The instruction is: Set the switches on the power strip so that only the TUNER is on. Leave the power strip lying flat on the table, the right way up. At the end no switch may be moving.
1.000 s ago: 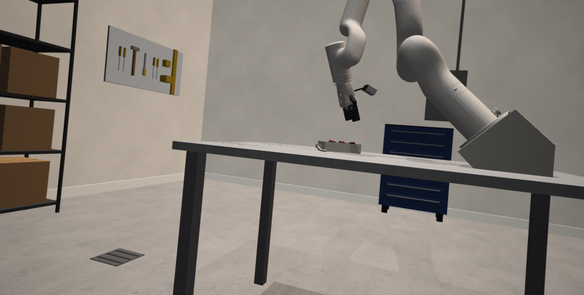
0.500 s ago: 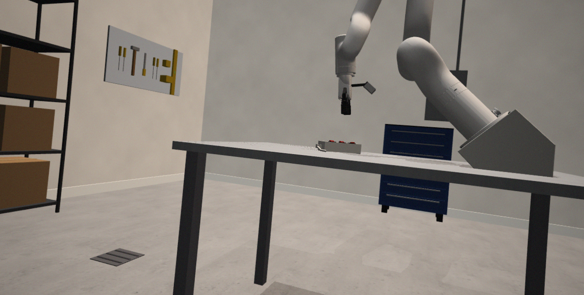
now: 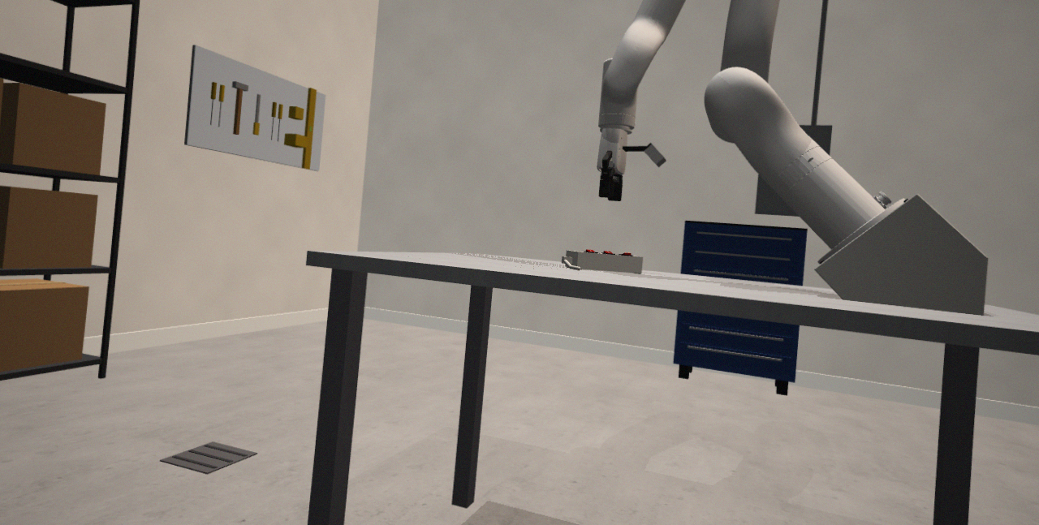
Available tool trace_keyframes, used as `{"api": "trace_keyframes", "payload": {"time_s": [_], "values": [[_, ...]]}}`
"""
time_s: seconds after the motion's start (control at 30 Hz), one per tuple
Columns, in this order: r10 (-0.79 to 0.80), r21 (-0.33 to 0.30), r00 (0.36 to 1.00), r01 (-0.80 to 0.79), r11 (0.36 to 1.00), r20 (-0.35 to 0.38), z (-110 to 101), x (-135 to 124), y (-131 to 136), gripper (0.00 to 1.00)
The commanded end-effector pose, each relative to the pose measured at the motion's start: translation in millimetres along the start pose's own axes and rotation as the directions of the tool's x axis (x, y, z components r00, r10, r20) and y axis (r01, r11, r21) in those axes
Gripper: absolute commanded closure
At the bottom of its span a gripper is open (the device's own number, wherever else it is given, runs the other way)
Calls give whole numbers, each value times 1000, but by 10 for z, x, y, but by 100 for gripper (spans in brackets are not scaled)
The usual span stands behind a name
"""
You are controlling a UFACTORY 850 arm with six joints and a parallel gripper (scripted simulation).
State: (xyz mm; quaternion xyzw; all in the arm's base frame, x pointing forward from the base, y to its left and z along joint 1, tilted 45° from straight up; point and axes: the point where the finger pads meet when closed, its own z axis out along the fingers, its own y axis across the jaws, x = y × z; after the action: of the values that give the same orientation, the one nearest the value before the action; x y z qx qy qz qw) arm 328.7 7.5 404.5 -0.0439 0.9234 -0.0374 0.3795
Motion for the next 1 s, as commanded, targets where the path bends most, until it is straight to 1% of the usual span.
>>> {"api": "trace_keyframes", "payload": {"time_s": [0.0,0.63,0.8,0.97], "values": [[0,-4,1000,0,1000,1,-5,-7,-1,0],[20,-3,1000,-20,1000,1,-1,-10,-2,0],[104,-2,995,-104,995,1,18,-26,-6,0],[275,2,961,-275,961,2,57,-57,-12,0]]}}
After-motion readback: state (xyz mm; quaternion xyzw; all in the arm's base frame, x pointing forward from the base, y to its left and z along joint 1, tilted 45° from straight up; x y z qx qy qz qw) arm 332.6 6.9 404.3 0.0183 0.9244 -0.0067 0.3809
